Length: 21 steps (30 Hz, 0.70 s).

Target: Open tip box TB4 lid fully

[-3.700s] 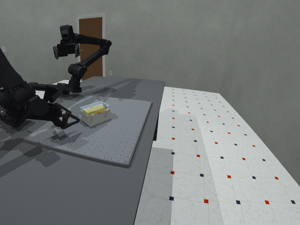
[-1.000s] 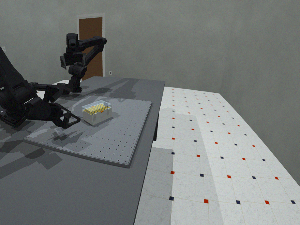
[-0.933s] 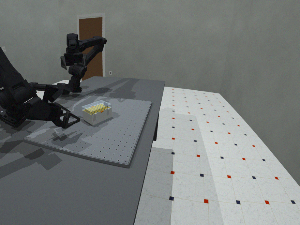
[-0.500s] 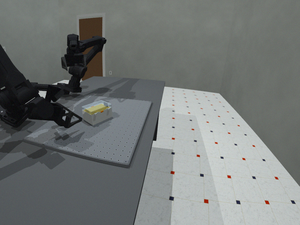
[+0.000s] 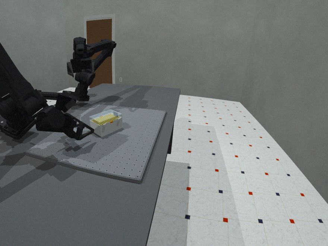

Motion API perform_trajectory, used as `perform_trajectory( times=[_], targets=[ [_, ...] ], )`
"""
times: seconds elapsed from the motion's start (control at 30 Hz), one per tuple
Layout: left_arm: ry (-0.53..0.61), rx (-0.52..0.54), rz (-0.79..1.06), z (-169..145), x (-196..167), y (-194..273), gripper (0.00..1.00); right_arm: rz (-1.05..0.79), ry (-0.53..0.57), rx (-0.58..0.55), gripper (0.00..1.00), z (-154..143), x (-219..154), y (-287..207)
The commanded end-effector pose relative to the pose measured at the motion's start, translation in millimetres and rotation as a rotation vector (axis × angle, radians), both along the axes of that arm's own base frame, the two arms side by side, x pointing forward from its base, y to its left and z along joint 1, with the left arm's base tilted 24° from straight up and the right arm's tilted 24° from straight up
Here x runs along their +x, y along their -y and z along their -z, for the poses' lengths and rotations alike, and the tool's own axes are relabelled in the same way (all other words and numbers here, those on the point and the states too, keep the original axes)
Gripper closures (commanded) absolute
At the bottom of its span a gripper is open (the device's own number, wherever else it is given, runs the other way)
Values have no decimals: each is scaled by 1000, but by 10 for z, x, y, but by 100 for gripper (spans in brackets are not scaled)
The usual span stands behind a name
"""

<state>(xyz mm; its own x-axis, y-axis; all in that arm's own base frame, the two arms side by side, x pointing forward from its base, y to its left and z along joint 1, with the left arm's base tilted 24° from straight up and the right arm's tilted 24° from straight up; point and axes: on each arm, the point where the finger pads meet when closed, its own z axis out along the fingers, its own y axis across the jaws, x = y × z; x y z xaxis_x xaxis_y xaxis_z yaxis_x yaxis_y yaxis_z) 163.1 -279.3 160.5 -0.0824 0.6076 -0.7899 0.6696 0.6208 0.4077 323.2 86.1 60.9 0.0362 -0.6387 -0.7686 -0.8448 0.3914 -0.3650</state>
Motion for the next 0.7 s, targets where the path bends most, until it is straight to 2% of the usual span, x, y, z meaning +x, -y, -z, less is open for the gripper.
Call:
perform_trajectory(
  times=[0.0,0.3,0.33,0.4,0.67],
  targets=[
    [5,-31,1,-130,16,76,0,0,19,10,0,-49,139,-63],
    [5,-31,1,-130,16,76,0,0,32,10,0,-42,254,-131],
    [5,-8,-4,-13,32,25,0,-1,31,10,0,-27,255,-143],
    [11,-68,-9,-302,61,164,0,-1,31,10,0,-11,270,-164],
    [8,-91,-17,-411,70,200,0,-1,30,11,0,53,332,-248]
  ],
)
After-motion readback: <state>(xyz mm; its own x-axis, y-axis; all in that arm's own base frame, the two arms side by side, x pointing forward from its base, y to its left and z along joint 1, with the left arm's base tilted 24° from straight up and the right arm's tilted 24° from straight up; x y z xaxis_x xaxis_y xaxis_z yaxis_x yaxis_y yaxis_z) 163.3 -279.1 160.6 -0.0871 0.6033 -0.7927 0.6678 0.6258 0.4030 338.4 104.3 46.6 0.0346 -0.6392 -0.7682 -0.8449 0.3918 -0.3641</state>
